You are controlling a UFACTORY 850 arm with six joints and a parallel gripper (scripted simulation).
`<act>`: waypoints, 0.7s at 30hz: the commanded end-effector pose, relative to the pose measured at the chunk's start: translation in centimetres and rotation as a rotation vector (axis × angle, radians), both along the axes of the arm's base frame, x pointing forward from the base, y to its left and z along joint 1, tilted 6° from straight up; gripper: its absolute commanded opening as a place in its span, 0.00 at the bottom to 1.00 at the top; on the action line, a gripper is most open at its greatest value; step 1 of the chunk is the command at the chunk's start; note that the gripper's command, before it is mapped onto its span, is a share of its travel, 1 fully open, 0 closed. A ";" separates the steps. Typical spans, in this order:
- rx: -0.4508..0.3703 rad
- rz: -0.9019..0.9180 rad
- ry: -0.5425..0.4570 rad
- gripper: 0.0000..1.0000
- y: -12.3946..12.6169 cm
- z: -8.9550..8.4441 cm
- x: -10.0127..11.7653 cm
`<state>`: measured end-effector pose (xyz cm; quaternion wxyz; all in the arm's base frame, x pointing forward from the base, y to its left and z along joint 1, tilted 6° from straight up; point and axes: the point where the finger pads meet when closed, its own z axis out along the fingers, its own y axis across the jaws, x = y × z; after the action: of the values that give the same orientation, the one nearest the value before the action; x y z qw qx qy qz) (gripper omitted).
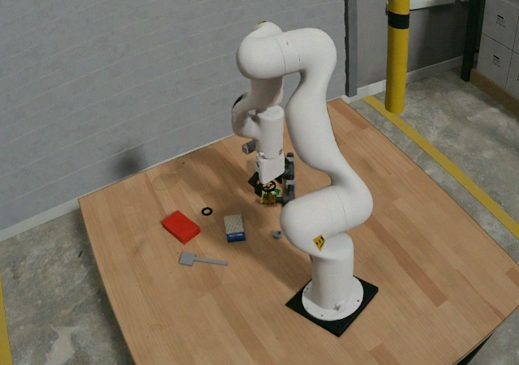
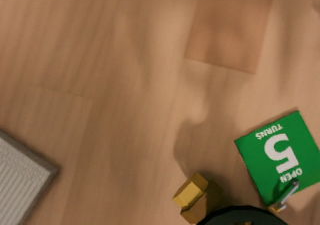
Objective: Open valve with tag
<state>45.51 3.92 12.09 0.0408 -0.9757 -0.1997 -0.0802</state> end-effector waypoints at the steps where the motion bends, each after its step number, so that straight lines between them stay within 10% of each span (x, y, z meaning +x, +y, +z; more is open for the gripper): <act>1: 0.007 -0.277 0.037 1.00 0.0 0.1 0.1; 21: 0.170 -1.271 0.104 1.00 0.0 0.1 0.1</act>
<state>45.49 3.91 12.08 0.0899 -0.9389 0.3232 -0.0766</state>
